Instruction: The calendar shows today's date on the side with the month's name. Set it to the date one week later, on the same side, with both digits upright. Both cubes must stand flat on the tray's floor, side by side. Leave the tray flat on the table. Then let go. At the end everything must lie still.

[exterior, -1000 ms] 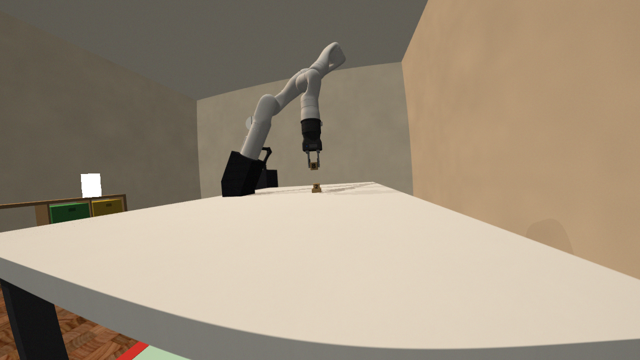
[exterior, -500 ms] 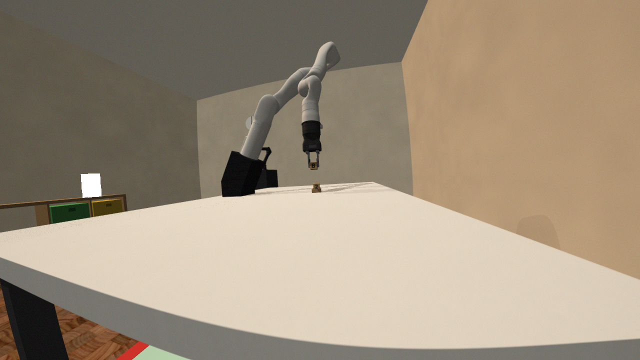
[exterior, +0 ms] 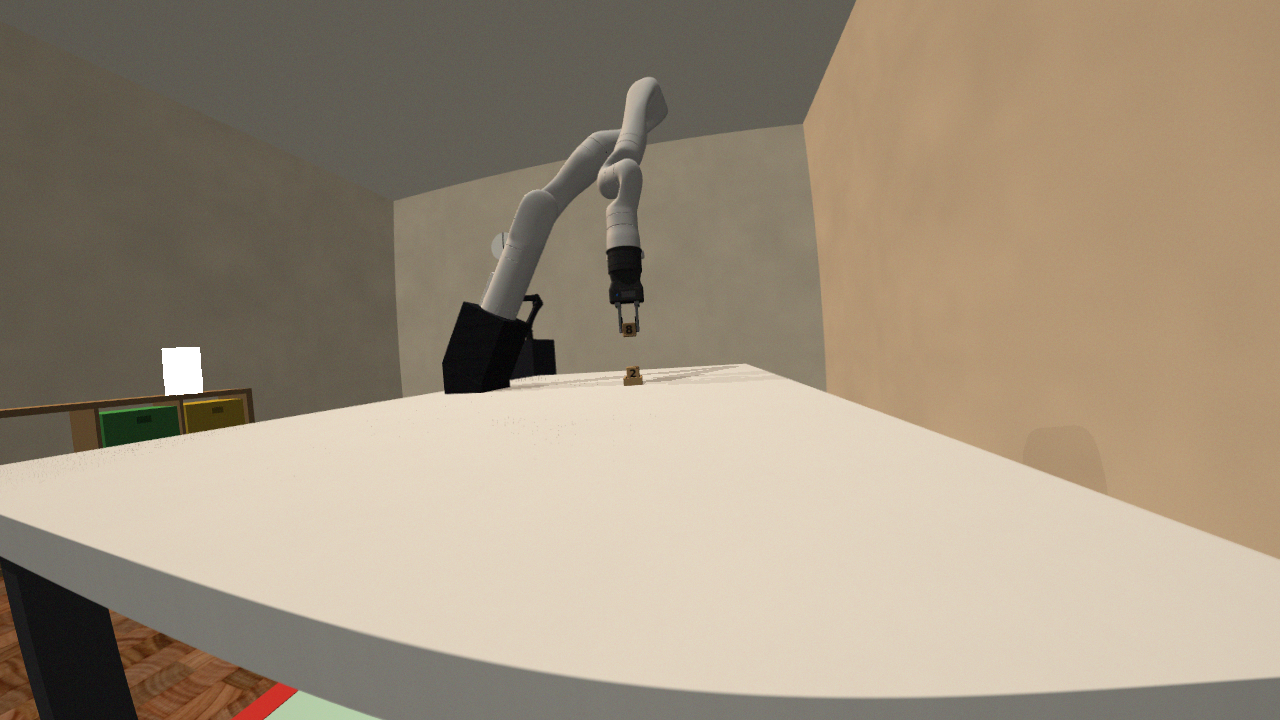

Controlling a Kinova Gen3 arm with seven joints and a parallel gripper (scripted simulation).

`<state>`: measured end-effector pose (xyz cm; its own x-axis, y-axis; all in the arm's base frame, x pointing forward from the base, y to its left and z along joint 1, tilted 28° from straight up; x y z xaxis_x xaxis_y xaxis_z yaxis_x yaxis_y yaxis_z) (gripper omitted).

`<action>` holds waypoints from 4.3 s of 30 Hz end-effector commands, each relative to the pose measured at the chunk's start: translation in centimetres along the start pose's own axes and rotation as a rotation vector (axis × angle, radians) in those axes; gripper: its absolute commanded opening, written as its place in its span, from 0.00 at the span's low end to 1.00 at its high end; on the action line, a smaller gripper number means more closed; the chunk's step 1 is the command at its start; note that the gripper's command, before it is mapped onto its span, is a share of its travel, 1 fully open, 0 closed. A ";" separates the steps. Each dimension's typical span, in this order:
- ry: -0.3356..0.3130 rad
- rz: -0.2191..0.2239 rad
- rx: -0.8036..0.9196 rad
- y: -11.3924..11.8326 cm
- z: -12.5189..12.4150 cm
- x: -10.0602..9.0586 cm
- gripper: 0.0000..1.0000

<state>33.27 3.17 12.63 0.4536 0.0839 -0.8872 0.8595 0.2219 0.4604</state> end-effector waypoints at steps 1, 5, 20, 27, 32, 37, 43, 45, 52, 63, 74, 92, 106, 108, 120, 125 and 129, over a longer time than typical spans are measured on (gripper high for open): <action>0.002 0.003 -0.001 0.1 -0.1 -0.1 0.57; 0.002 0.003 -0.001 0.1 -0.1 0.0 0.57; 0.002 0.003 -0.001 0.1 -0.1 0.8 0.57; 0.001 0.003 -0.001 0.1 -0.1 2.2 0.57; 0.001 0.003 -0.001 0.1 -0.1 3.6 0.57; 0.001 0.003 -0.001 0.1 -0.1 5.3 0.57; 0.001 0.003 -0.001 0.1 -0.1 6.4 0.57; 0.001 0.003 -0.001 0.1 -0.1 6.4 0.57; 0.001 0.003 -0.001 0.1 -0.1 6.6 0.57; 0.001 0.003 -0.001 0.1 -0.1 6.6 0.57; 0.001 0.003 -0.001 0.1 -0.1 6.6 0.57; 0.001 0.003 -0.001 0.1 -0.1 6.6 0.57; 0.001 0.003 -0.001 0.1 -0.1 7.3 0.57; 0.001 0.003 -0.001 0.1 -0.1 7.5 0.57; 0.001 0.003 -0.001 0.1 -0.1 8.4 0.57; 0.001 0.003 -0.001 0.1 -0.1 8.7 0.57; 0.001 0.003 -0.001 0.1 -0.1 8.9 0.57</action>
<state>37.39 4.15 4.92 0.4580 0.0880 -0.8846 0.8565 0.2229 0.4656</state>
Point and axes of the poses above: the point where the finger pads meet when closed, its own x axis out along the fingers, its own y axis across the jaws, z = x × y, the point moved 2 cm from there along -x, back along the fingers, and after that the axes turned 6 degrees about x, right-handed, at the moved point
